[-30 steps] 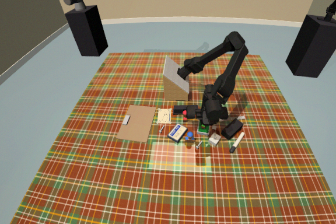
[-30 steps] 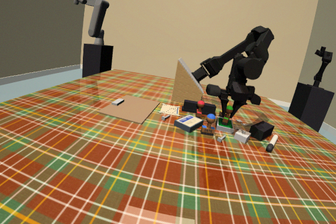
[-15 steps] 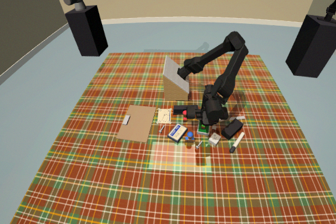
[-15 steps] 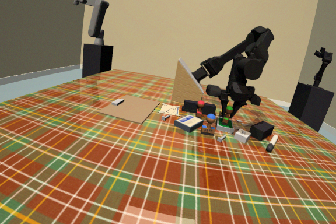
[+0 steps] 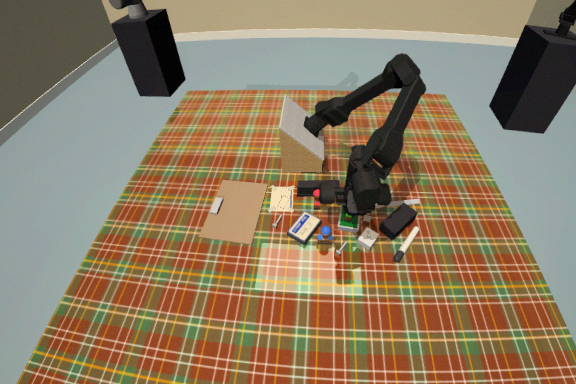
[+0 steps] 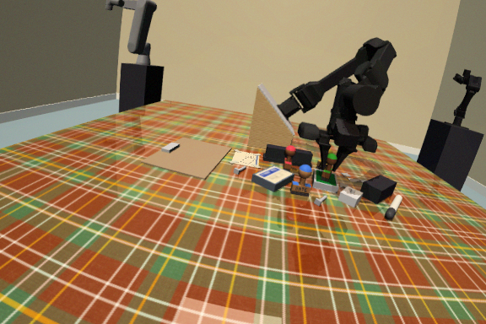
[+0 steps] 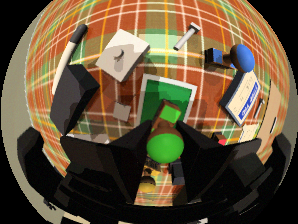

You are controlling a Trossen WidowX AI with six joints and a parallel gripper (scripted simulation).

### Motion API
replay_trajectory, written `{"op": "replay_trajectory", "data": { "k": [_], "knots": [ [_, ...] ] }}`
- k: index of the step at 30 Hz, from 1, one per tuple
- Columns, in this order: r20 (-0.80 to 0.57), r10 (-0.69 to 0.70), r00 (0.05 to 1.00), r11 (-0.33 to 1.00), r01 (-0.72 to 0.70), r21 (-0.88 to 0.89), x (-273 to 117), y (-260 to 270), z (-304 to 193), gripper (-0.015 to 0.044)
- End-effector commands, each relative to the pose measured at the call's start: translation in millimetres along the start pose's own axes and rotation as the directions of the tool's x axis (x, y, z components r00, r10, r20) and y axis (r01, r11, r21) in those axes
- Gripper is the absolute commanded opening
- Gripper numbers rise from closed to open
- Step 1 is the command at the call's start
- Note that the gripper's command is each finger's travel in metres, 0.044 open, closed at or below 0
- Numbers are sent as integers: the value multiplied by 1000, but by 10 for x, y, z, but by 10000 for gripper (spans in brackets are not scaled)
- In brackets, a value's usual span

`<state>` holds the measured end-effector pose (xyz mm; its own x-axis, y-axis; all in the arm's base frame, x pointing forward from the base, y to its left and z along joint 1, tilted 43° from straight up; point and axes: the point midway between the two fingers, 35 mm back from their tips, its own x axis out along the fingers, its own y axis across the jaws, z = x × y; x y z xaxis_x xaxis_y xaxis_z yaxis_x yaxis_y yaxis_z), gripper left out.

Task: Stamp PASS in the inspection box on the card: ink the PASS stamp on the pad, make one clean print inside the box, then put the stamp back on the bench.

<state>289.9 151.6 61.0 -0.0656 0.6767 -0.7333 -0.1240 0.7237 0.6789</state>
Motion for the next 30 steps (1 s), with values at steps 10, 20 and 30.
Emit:
{"op": "replay_trajectory", "data": {
  "k": [10,20,30],
  "knots": [
    [-2,3,1000,1000,-3,1,23,4,-6,0],
    [-2,3,1000,1000,-3,1,23,4,-6,0],
    [-2,3,1000,1000,-3,1,-14,3,-5,0]
  ]
}}
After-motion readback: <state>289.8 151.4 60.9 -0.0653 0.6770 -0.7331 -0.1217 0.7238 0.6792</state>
